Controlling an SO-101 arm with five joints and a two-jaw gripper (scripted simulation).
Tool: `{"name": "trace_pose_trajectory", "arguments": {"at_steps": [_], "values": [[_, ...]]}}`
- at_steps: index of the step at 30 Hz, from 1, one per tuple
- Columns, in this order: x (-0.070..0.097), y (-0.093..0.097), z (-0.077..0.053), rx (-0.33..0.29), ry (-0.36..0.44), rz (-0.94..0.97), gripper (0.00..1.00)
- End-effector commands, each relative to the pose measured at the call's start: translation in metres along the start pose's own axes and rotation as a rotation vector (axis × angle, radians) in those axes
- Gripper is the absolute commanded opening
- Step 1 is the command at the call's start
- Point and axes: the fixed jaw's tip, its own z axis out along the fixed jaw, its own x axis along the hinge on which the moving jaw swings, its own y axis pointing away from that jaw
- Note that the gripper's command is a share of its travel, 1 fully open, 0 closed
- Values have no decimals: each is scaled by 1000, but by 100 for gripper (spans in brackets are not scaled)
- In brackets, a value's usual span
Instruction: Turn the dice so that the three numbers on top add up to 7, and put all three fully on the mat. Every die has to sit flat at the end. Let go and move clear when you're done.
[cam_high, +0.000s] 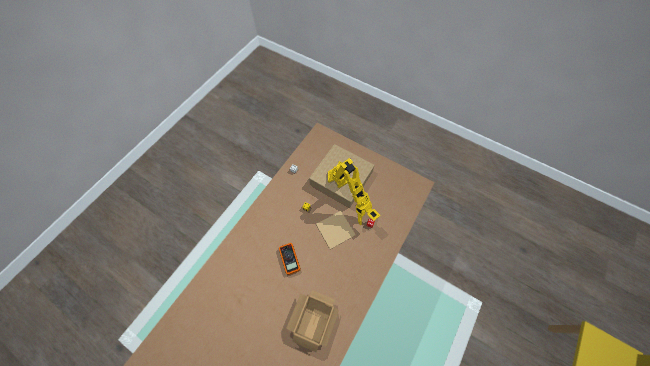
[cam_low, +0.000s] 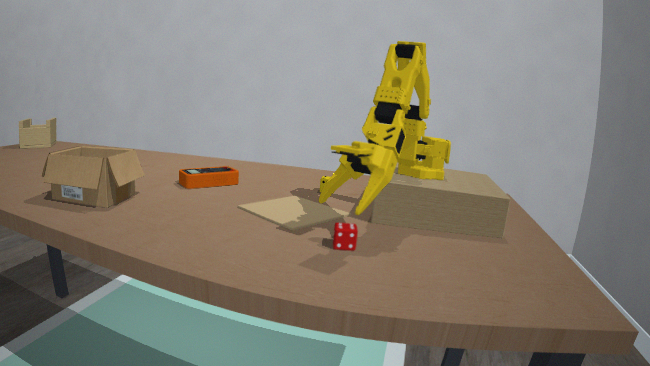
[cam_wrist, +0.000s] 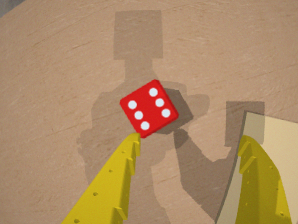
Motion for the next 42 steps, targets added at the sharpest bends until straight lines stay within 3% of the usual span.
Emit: {"name": "trace_pose_trajectory", "arguments": {"at_steps": [1,13,22,24,31,35,42], "values": [[2,3,2,-6,14,1,35],[-5,3,-1,-7,-15,1,35],[-54,3,-27,-9,-236,2,35],[-54,3,-27,-9,-236,2,35],[-92,3,-58,-11,-426,2,35],[-101,3,-67,-11,-477,3,35],[-102,3,-69,-11,-486,3,35]]}}
